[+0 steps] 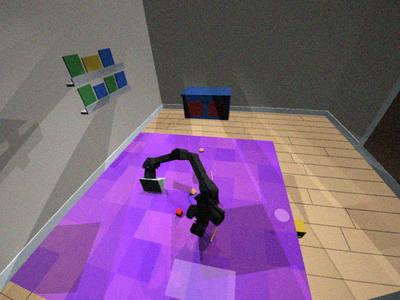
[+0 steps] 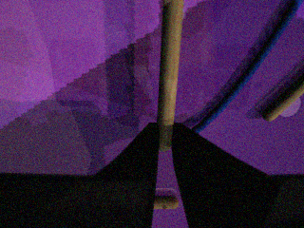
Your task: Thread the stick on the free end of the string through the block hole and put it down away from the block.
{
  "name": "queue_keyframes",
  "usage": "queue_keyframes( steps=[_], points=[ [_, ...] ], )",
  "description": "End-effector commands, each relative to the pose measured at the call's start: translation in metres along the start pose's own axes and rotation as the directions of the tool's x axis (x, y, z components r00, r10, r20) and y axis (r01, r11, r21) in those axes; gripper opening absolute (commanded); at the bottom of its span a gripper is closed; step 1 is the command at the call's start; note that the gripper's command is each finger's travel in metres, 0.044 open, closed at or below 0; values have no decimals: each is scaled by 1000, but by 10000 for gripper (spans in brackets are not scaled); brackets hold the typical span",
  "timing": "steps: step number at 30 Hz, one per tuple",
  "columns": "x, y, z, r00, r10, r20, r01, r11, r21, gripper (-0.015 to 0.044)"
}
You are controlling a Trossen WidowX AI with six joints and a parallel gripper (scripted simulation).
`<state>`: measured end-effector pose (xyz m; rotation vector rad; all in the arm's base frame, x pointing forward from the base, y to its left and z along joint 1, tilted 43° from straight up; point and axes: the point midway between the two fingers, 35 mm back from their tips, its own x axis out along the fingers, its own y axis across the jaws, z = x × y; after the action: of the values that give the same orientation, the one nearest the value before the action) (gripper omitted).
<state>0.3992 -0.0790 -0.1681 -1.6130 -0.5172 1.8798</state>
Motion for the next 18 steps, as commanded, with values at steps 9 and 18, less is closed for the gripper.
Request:
queue_keyframes(
  steps=[9, 18],
  points=[
    [-1, 1, 12, 1000, 0, -2, 0, 1000, -2, 0],
    [-1, 2, 22, 1000, 0, -1, -1, 1000, -2, 0]
  ],
)
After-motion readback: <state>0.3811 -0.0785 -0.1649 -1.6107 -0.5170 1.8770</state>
